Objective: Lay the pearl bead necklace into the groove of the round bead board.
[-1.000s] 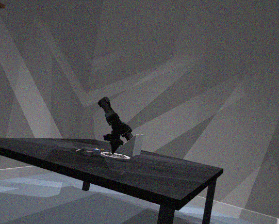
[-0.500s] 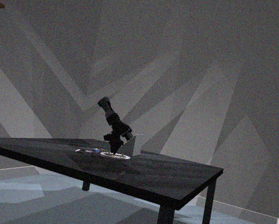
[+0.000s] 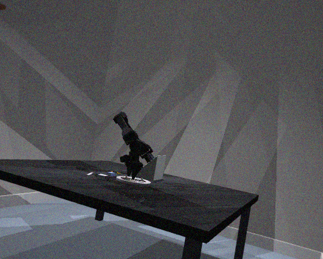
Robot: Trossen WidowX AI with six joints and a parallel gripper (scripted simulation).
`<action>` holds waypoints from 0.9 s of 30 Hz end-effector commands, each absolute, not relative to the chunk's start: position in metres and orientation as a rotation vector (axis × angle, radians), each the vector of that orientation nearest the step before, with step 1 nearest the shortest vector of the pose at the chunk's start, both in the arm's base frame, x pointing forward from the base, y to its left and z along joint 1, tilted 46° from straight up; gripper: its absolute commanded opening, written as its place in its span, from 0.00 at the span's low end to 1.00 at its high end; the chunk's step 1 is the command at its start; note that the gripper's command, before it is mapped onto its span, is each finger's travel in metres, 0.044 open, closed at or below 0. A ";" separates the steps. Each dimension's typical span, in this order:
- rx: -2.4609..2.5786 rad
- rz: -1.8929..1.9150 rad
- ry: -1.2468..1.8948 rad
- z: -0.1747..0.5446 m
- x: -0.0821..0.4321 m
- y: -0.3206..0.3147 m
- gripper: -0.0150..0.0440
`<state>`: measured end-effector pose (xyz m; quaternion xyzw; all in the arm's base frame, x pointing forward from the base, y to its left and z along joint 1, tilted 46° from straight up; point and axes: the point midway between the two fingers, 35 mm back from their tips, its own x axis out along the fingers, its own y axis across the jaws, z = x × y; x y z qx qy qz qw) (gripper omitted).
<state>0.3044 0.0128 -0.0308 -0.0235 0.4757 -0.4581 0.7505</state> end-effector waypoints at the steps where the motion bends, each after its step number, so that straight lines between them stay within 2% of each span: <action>1: -0.046 -1.003 1.039 -0.031 0.305 0.013 1.00; 11: -0.046 -1.003 1.039 -0.031 0.305 0.013 1.00; 23: -0.003 -1.022 1.021 -0.060 0.265 0.075 0.47; 27: 0.001 -1.028 1.016 -0.064 0.259 0.081 0.46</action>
